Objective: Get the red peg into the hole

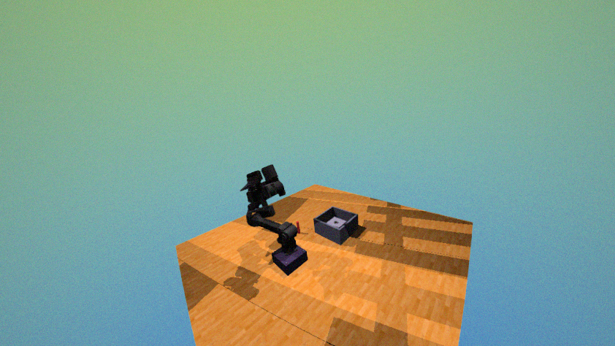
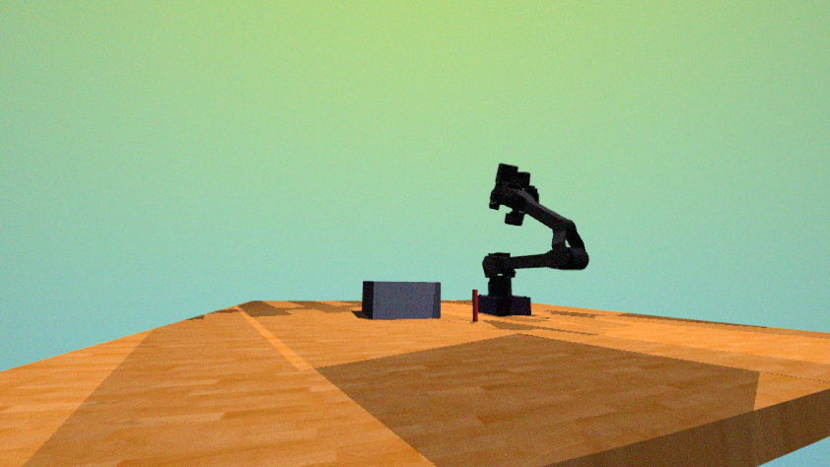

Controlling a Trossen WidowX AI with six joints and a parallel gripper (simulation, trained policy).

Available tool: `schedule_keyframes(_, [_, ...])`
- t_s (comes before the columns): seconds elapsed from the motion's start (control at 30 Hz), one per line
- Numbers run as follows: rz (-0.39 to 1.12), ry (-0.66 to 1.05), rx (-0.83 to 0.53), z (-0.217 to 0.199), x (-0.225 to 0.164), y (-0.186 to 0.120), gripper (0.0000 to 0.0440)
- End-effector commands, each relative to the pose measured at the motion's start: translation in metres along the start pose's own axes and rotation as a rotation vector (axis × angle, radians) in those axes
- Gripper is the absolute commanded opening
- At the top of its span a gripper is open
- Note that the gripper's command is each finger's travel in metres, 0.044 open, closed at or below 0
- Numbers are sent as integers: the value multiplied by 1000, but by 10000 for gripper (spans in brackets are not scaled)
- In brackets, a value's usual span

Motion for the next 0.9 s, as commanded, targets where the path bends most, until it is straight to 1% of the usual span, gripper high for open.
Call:
schedule_keyframes(0.0, [14, -31, -9, -2, -3, 0, 417])
schedule_keyframes(0.07, [50, -87, -29, -6, -9, 1, 440])
schedule_keyframes(0.47, [318, -386, -150, -37, -54, -5, 440])
schedule_keyframes(0.87, [626, -657, -235, -68, -93, -28, 440])
Point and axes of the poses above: the point midway between the two fingers, 35 mm back from their tips, its own y axis out along the fingers, its own z axis across the jaws, x = y × z, the point moved 3 cm from there along -y, back along the fingers, and after that the axes turned 15 degrees about y, right-handed, at the moved point
